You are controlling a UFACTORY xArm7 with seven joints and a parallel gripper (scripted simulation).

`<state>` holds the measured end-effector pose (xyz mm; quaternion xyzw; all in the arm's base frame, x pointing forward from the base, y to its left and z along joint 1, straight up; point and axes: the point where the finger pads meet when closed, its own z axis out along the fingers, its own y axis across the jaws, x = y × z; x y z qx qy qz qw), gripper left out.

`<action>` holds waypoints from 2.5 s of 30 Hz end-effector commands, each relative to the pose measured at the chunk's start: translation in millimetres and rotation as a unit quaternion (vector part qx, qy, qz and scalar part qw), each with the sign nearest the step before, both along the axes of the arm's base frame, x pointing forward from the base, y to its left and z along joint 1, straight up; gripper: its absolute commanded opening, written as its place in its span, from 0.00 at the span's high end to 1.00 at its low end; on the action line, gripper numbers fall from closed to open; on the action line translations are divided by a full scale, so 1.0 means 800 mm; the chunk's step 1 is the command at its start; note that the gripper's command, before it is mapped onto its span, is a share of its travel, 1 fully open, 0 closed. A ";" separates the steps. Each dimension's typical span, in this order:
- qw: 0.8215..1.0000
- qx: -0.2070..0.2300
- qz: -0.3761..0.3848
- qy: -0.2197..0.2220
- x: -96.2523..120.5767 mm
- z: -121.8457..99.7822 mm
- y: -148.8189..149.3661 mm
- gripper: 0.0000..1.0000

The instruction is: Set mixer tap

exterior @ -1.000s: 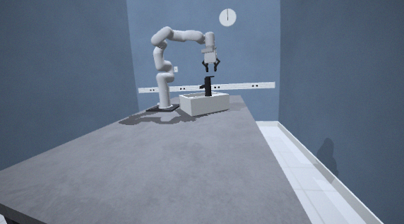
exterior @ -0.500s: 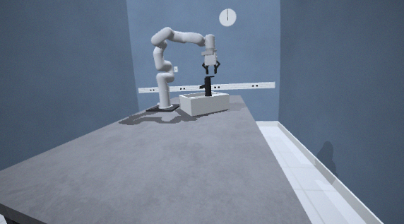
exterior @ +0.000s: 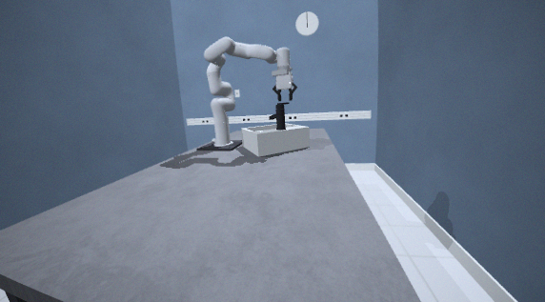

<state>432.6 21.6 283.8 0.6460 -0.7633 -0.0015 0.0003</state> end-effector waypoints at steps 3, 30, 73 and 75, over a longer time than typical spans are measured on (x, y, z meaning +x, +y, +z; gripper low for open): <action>1.000 0.000 0.000 -0.002 0.001 0.002 0.000 0.30; 1.000 0.000 0.000 -0.002 0.002 0.002 0.000 0.30; 1.000 0.000 0.000 -0.002 0.002 -0.020 0.000 0.30; 1.000 0.000 0.000 -0.002 0.002 -0.023 0.000 0.30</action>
